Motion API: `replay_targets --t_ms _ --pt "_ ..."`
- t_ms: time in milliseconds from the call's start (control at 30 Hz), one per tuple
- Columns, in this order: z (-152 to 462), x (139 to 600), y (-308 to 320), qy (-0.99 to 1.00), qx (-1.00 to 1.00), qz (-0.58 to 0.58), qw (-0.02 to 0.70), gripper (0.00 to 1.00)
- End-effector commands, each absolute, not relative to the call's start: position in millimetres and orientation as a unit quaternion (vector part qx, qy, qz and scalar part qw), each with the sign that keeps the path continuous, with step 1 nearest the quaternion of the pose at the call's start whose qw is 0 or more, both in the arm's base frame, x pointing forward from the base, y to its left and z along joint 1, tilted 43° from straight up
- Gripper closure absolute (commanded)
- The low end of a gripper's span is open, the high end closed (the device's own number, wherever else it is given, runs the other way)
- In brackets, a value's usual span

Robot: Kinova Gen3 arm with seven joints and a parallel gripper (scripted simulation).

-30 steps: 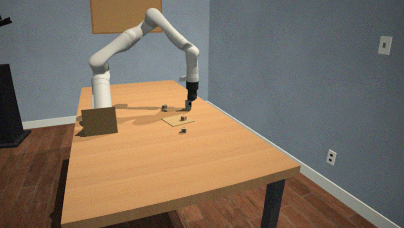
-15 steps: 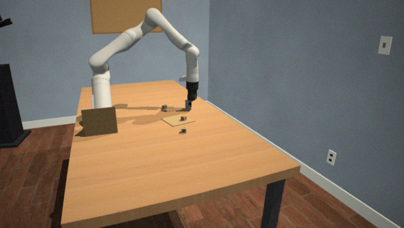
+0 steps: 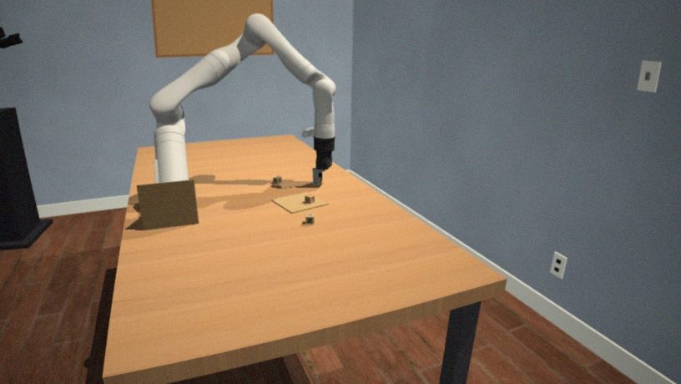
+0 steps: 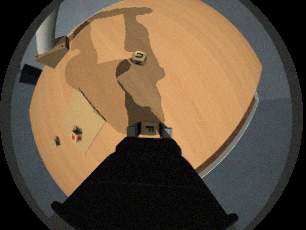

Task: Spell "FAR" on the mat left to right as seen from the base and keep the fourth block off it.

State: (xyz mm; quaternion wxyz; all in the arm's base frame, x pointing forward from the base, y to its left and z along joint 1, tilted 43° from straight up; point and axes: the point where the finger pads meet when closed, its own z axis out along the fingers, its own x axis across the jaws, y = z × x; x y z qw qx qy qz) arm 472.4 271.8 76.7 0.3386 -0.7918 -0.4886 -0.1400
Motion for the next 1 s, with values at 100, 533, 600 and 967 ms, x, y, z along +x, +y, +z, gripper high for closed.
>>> replay_targets --t_ms 100,533,600,967 --pt "75.5 472.0 274.4 -0.489 -0.791 -0.142 0.339 0.21" --pt "75.5 472.0 274.4 -0.489 -0.791 -0.142 0.339 0.51" --pt "75.5 472.0 274.4 -0.489 -0.791 -0.142 0.339 0.51" --pt "75.5 472.0 274.4 -0.489 -0.791 -0.142 0.339 0.51"
